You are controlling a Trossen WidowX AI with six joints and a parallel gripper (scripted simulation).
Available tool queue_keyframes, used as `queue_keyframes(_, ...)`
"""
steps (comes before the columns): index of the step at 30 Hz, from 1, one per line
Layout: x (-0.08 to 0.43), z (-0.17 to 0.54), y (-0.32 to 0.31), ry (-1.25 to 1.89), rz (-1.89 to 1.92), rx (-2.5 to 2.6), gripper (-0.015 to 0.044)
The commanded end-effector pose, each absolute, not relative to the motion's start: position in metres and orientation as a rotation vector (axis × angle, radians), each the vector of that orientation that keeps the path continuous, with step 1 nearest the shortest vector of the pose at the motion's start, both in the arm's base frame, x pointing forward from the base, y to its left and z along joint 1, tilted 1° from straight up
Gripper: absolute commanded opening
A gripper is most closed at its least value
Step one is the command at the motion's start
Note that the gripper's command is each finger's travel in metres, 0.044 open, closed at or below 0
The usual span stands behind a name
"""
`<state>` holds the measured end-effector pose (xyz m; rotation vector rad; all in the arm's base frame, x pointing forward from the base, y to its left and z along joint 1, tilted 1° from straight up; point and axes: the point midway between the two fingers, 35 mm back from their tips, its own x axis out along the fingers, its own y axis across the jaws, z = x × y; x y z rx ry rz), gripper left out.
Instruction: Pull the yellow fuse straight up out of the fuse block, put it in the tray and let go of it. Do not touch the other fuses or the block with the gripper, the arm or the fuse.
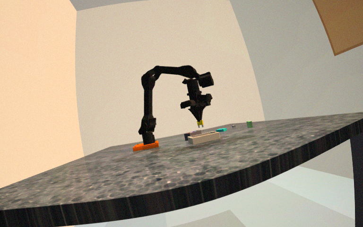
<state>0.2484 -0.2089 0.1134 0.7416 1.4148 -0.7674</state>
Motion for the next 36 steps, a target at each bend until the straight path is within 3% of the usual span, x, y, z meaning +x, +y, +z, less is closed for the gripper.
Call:
queue_keyframes(1, 0.249, 0.112, -0.213, 1.419, -0.761, 0.733, 0.0)
queue_keyframes(28, 0.249, 0.073, -0.213, 1.419, -0.761, 0.733, 0.0)
queue_keyframes(36, 0.249, 0.077, -0.213, 1.416, -0.762, 0.736, 0.021)
